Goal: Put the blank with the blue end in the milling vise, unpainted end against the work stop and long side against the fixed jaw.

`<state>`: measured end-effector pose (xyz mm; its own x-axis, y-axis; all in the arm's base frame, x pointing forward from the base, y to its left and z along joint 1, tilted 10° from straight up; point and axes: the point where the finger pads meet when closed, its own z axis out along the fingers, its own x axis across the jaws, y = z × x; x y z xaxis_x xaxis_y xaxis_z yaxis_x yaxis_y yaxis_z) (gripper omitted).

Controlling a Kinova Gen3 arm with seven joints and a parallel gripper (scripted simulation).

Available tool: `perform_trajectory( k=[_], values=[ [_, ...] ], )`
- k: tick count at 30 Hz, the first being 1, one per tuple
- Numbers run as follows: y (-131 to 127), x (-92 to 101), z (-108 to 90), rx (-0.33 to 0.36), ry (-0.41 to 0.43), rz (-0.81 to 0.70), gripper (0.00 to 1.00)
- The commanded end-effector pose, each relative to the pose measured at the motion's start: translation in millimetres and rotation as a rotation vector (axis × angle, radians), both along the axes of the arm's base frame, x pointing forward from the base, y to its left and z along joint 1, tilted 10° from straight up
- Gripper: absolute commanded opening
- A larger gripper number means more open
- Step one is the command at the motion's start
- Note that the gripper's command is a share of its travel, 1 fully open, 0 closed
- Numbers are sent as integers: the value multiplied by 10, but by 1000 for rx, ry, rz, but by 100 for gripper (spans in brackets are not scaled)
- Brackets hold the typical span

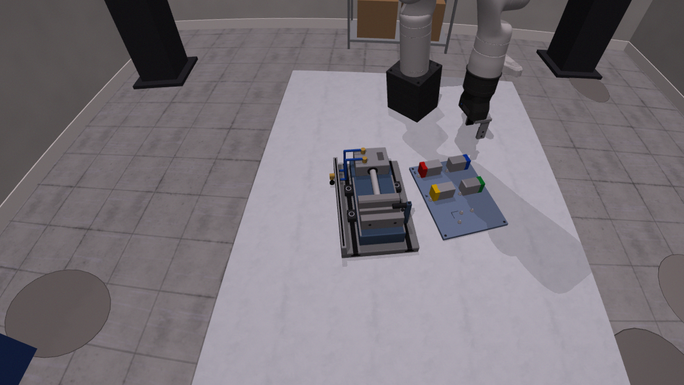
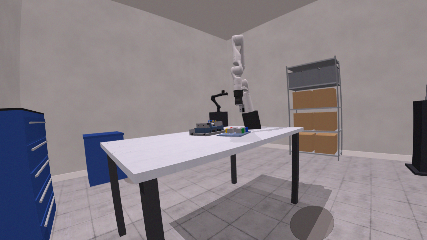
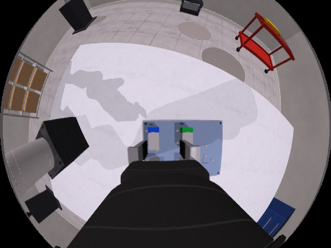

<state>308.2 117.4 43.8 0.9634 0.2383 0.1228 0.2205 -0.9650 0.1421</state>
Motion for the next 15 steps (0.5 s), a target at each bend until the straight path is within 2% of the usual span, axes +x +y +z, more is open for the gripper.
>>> perform_trajectory(
  k=[1, 7, 9, 10, 15],
  values=[
    [-67, -56, -166, -10, 14, -7, 100],
    [-85, -107, -394, -14, 19, -9, 100],
    [-85, -107, -394, -14, 19, -9, 100],
    [-16, -79, -329, -4, 6, 0, 100],
    [-58, -118, -472, -8, 11, -3, 100]
  ],
)
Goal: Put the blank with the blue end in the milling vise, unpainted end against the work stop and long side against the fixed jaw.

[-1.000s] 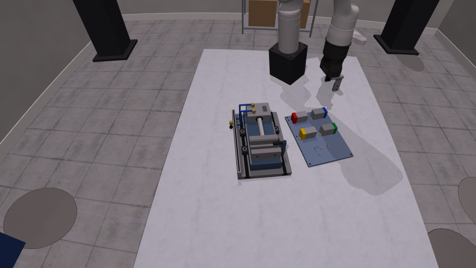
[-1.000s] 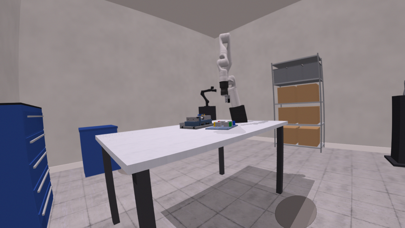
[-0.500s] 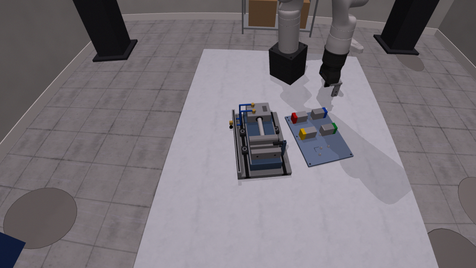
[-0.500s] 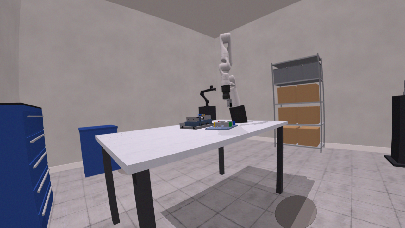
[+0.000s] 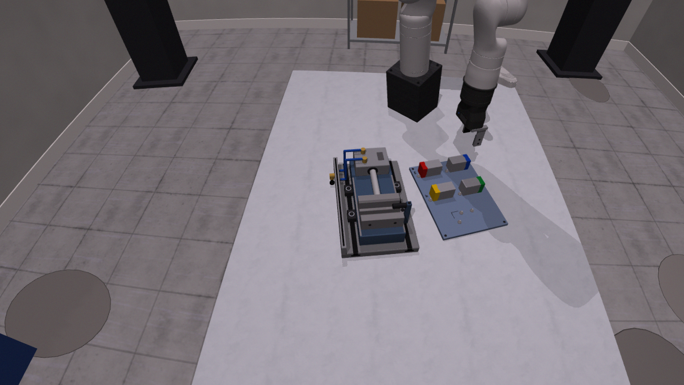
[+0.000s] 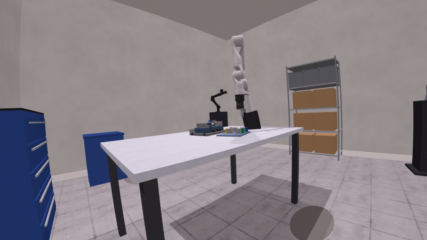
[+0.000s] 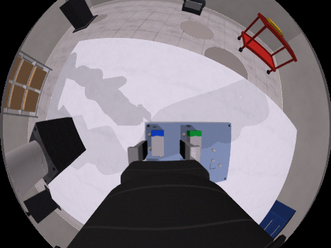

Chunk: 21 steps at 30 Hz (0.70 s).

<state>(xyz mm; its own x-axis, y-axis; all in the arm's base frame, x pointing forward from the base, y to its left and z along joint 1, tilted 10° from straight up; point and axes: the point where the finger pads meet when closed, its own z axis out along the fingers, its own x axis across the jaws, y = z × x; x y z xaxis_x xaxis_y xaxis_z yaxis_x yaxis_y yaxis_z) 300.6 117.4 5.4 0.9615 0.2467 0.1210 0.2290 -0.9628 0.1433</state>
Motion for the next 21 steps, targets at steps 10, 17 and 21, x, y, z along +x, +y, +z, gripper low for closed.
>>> perform_trajectory(
  k=[10, 17, 21],
  values=[
    [-133, -112, -346, -12, 17, -18, 100],
    [-98, -87, -278, -8, 11, -5, 100],
    [-121, -96, -282, -10, 14, -11, 100]
  ],
)
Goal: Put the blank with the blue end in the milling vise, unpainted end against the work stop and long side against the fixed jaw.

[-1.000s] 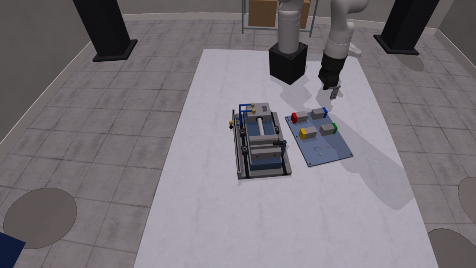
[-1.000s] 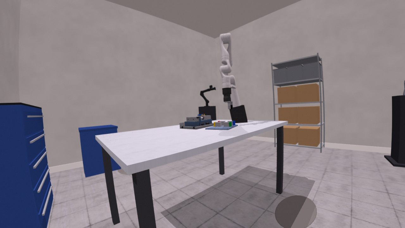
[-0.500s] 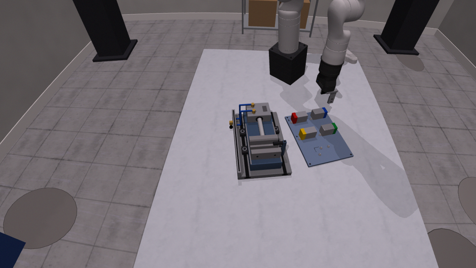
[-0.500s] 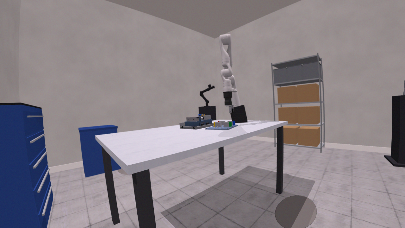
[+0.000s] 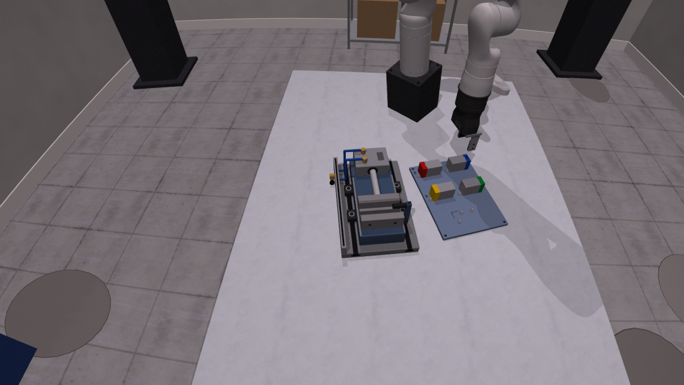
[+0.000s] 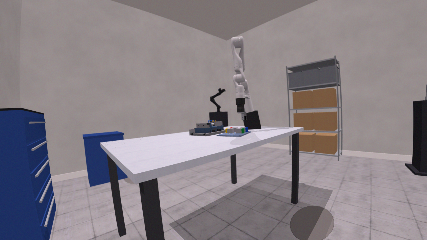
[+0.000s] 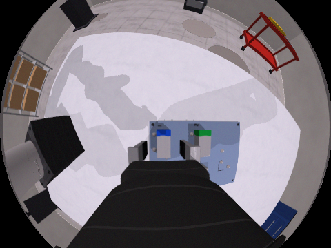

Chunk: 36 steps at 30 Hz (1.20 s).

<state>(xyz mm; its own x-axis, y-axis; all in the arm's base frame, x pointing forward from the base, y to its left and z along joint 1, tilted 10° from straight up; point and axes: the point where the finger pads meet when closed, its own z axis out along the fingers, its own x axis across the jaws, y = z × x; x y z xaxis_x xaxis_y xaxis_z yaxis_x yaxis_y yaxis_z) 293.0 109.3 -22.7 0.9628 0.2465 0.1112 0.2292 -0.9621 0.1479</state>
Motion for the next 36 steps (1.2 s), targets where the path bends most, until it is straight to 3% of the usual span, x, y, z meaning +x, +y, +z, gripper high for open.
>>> perform_trajectory(
  k=[1, 36],
  values=[
    [-46, -23, -2, -4, 6, -11, 100],
    [-46, -11, 87, -5, 9, -17, 100]
  ],
)
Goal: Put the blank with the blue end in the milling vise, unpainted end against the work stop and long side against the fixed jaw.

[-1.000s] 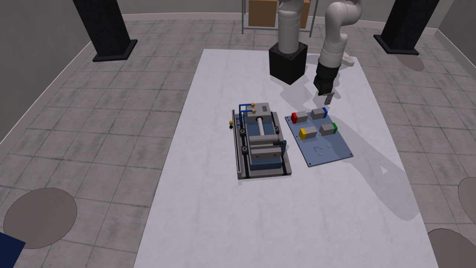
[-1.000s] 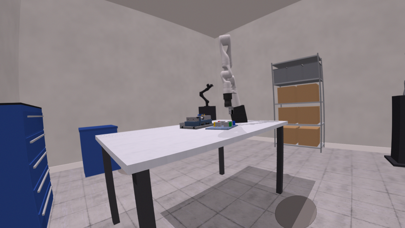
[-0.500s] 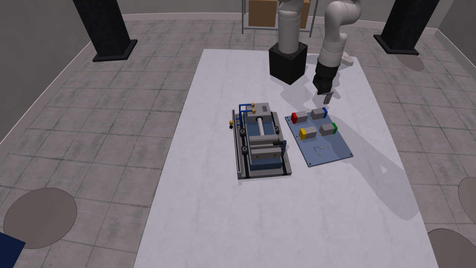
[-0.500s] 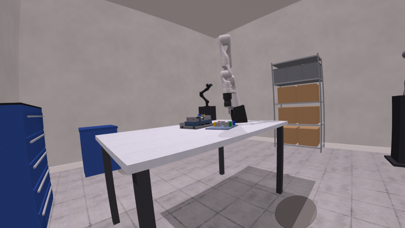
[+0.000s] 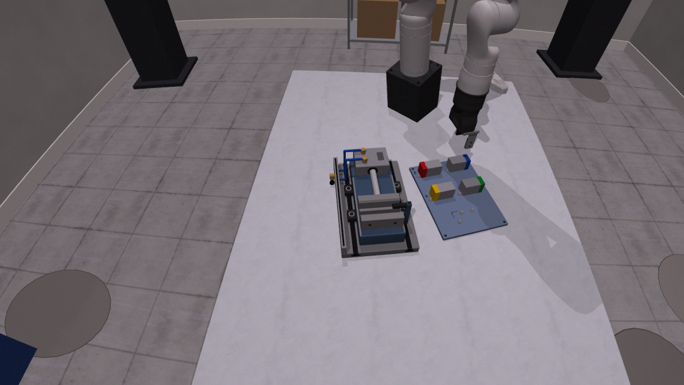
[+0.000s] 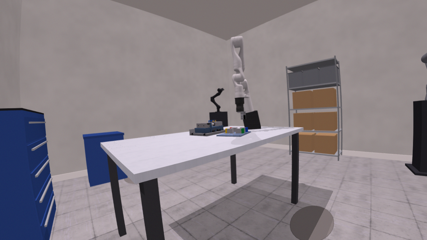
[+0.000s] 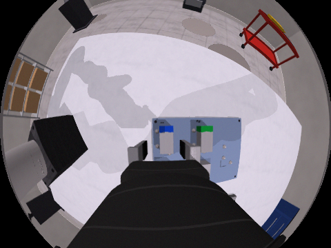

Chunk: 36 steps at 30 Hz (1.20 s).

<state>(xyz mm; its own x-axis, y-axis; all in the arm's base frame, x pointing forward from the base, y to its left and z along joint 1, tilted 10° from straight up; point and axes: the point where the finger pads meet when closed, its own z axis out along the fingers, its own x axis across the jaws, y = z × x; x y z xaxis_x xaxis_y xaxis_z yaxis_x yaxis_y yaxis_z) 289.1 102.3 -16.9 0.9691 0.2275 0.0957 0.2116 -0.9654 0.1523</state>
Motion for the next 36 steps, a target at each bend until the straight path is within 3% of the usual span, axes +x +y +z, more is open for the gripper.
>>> perform_trajectory(
  k=[1, 36],
  values=[
    [25, 29, 33, 2, -5, 3, 100],
    [59, 60, 73, 2, -5, 3, 100]
  ],
)
